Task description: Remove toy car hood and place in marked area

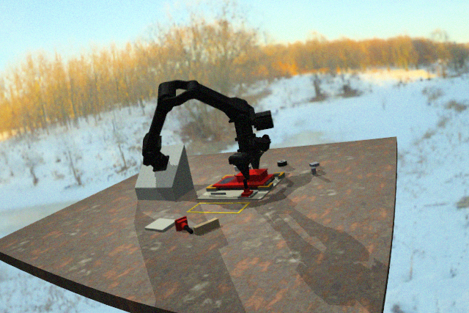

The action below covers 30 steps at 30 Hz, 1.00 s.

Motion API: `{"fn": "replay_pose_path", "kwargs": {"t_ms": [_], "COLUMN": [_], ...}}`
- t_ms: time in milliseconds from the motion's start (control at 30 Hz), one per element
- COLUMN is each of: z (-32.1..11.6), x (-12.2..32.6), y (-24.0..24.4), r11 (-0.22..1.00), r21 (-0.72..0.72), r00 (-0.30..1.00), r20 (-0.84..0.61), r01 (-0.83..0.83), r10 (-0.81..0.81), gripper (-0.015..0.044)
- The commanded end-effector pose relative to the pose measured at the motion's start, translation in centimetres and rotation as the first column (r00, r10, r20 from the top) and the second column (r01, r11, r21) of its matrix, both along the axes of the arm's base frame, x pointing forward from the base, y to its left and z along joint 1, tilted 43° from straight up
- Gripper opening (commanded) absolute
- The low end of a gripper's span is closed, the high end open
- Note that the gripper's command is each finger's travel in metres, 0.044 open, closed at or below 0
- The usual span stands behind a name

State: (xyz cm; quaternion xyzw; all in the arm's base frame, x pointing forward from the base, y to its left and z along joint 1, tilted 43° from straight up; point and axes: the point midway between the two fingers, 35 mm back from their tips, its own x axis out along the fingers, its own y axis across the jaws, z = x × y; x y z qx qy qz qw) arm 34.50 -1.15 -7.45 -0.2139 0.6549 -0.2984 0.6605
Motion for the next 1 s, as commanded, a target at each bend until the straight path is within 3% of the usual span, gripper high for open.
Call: {"fn": "replay_pose_path", "kwargs": {"t_ms": [0,967], "z": [0.3,1.7], "x": [0.2,0.2], "y": [0.4,1.7], "r11": [1.000,1.000], "r21": [0.004,0.004], "r00": [1.000,1.000], "r20": [0.005,0.005], "r01": [0.000,-0.001], "r10": [0.000,0.001], "gripper": [0.0000,0.0000]}}
